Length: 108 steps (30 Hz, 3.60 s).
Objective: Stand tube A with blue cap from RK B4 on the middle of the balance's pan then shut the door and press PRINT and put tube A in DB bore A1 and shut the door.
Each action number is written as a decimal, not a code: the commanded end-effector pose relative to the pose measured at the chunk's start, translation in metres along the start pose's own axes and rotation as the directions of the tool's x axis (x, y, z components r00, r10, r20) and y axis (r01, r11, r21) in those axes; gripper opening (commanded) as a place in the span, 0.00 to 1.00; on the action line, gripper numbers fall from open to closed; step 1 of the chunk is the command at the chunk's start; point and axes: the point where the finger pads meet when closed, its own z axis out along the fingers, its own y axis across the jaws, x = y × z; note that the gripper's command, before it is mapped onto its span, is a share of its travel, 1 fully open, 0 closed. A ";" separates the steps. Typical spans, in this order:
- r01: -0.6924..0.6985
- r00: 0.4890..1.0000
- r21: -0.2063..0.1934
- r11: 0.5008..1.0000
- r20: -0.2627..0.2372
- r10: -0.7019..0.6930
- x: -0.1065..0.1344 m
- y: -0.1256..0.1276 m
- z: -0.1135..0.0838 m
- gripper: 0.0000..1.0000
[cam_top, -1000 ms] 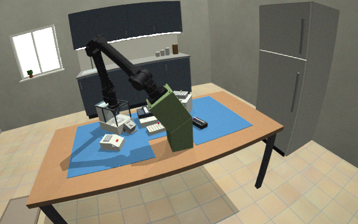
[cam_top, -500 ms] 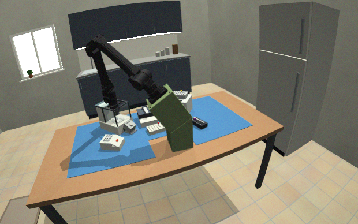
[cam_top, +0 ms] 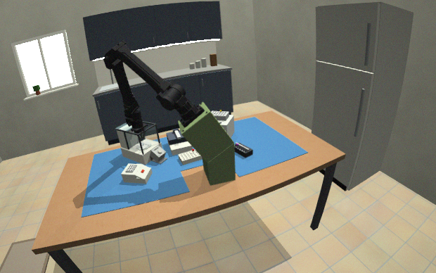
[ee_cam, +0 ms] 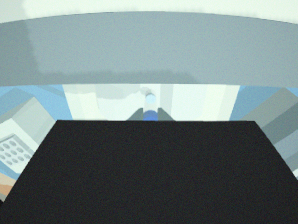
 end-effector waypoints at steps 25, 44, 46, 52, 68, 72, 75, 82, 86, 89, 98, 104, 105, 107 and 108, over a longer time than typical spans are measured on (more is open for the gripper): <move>0.004 1.000 0.002 1.000 0.012 -0.004 -0.007 0.000 -0.005 0.09; 0.004 1.000 0.002 1.000 0.012 -0.004 -0.007 0.000 -0.005 0.09; 0.004 1.000 0.002 1.000 0.012 -0.004 -0.007 0.000 -0.005 0.09; -0.001 1.000 0.007 1.000 0.012 0.001 -0.003 -0.005 -0.018 0.09; 0.000 1.000 0.006 1.000 0.015 0.000 -0.005 -0.004 -0.044 0.09; 0.007 1.000 0.002 1.000 0.010 -0.007 -0.003 0.000 -0.045 0.09; 0.000 1.000 0.006 1.000 0.015 0.000 -0.005 -0.004 -0.052 0.09; 0.006 1.000 0.003 1.000 0.011 -0.006 -0.004 -0.001 -0.062 0.09; 0.001 1.000 0.006 1.000 0.015 -0.001 -0.004 -0.004 -0.069 0.09; -0.001 1.000 0.005 1.000 0.009 0.001 -0.002 -0.004 -0.070 0.09; 0.004 1.000 0.005 1.000 0.017 -0.004 -0.006 -0.003 -0.087 0.09; 0.002 1.000 0.007 1.000 0.018 -0.002 -0.006 -0.004 -0.094 0.09; 0.008 1.000 -0.003 1.000 -0.010 -0.008 0.001 0.001 -0.084 0.09; 0.007 1.000 0.005 1.000 0.017 -0.007 -0.006 -0.001 -0.098 0.09; 0.003 1.000 0.008 1.000 0.020 -0.003 -0.007 -0.004 -0.101 0.09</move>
